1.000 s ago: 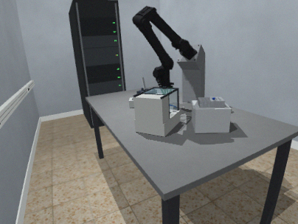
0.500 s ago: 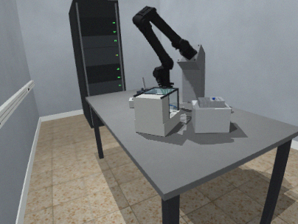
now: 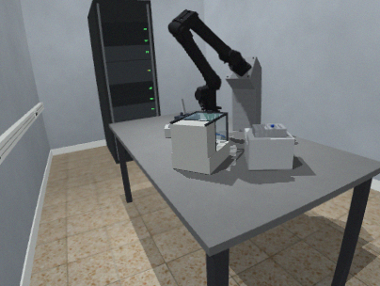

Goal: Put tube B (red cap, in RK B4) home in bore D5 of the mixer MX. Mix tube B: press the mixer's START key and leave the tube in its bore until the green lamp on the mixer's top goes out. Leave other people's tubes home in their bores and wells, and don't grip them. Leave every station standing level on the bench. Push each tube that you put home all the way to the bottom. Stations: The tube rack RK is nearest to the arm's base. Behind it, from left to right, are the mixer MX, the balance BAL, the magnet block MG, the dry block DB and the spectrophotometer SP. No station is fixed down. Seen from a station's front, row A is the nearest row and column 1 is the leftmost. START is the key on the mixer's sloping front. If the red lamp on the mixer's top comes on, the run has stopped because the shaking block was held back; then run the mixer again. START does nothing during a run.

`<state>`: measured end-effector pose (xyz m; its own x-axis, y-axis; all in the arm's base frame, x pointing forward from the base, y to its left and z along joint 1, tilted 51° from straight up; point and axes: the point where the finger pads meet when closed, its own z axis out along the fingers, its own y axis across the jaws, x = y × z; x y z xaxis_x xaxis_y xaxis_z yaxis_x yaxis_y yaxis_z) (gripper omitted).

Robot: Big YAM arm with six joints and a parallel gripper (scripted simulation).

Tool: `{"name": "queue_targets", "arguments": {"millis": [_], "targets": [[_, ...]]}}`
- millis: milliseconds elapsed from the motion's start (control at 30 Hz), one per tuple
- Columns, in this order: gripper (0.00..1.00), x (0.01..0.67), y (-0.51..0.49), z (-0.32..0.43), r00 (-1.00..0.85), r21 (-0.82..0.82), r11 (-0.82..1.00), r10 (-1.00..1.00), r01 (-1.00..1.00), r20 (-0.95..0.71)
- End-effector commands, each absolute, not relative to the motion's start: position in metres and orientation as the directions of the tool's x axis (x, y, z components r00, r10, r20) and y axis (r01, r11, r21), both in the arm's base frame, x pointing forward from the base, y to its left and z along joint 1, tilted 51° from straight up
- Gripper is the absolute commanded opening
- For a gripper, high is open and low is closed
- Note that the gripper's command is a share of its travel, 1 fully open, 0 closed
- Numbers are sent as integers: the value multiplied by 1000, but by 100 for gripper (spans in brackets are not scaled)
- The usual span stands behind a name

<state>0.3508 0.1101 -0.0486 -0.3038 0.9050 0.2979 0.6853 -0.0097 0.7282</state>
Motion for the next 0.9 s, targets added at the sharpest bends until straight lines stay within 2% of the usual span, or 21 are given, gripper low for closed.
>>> {"name": "queue_targets", "arguments": {"millis": [0, 633, 867], "targets": [[36, 349, 116, -56, -302, 718, -10, 903, 696, 306], [36, 367, 128, -75, -303, 718, -10, 903, 696, 306], [36, 352, 123, -80, -288, 694, -9, 906, 720, 311]]}}
